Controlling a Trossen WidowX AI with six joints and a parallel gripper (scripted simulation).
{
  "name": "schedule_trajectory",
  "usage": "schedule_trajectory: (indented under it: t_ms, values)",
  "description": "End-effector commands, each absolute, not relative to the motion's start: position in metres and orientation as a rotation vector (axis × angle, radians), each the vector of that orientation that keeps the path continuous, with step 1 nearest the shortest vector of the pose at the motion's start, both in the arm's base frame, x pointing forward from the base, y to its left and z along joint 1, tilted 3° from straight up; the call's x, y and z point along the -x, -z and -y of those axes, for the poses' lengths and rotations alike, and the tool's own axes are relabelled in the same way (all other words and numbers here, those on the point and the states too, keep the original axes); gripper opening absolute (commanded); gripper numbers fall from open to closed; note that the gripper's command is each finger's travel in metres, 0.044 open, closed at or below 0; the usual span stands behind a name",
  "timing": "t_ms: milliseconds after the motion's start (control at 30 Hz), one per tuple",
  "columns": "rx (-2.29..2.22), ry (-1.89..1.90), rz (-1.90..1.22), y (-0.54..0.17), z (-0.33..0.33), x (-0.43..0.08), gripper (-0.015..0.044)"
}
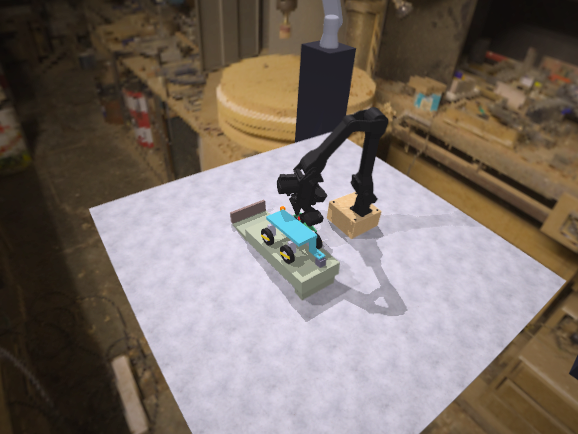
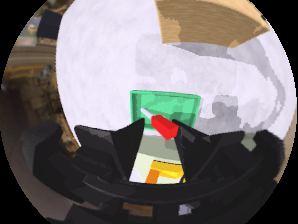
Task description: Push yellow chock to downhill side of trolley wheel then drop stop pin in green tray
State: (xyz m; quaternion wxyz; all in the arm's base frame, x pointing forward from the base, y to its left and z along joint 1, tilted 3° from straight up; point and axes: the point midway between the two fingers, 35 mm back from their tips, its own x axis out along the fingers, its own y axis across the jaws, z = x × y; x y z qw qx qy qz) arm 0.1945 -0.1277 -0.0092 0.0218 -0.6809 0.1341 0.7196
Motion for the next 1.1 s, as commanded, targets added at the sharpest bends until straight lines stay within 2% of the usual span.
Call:
schedule_trajectory:
  t_ms: [0,1000,1067]
  values:
    - [2.106,-2.232,-0.424,0.011,0.126,-0.194,0.019]
    - [2.106,-2.232,-0.422,0.023,0.113,-0.196,0.019]
    - [2.111,-2.227,-0.414,0.021,0.114,-0.197,0.0242]
